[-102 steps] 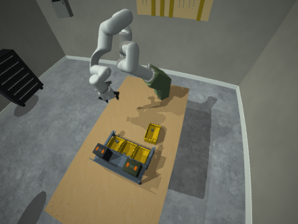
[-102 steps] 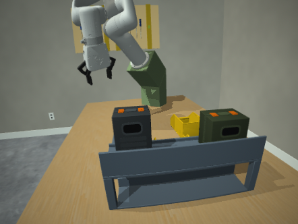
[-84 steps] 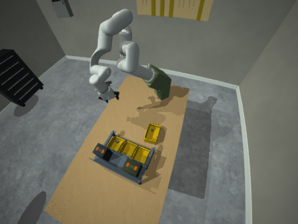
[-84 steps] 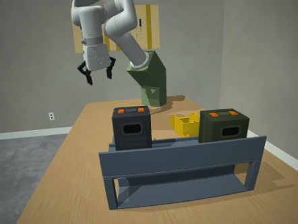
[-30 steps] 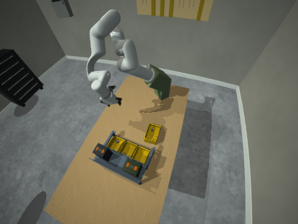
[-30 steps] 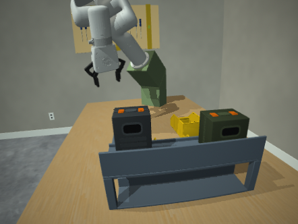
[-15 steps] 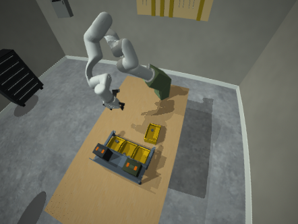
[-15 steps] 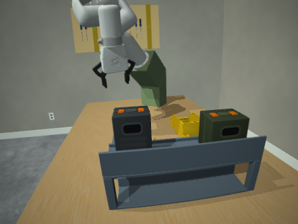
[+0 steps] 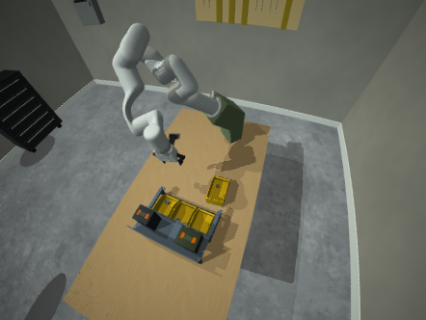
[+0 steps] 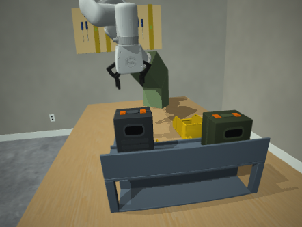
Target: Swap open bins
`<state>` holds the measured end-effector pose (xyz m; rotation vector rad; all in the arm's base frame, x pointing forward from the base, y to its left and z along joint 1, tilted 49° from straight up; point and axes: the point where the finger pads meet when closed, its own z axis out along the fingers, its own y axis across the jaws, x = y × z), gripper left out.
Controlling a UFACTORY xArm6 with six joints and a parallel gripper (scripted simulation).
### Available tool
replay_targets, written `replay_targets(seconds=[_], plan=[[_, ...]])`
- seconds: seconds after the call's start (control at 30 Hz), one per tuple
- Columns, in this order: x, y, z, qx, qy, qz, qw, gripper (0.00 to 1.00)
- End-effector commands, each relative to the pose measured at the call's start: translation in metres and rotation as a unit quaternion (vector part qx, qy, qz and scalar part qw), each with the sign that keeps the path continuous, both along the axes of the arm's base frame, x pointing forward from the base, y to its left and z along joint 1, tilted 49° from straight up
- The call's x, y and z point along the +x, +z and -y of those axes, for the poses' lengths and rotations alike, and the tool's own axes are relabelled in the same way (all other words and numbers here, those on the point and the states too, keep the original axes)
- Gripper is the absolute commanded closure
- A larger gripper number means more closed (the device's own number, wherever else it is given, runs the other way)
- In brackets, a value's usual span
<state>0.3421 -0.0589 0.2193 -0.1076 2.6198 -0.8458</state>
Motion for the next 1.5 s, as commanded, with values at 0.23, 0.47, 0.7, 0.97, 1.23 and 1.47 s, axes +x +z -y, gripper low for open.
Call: replay_targets(seconds=[0.23, 0.47, 0.7, 0.97, 1.23, 1.47], plan=[[0.023, -0.01, -0.036, 0.003, -0.019, 0.044, 0.999, 0.0], [0.034, -0.017, -0.061, 0.01, -0.025, 0.072, 0.997, 0.0], [0.041, -0.023, -0.077, 0.016, -0.027, 0.089, 0.996, 0.0], [0.047, -0.03, -0.099, 0.025, -0.029, 0.112, 0.993, 0.0], [0.05, -0.035, -0.111, 0.031, -0.03, 0.125, 0.991, 0.0], [0.052, -0.038, -0.121, 0.035, -0.03, 0.134, 0.99, 0.0]])
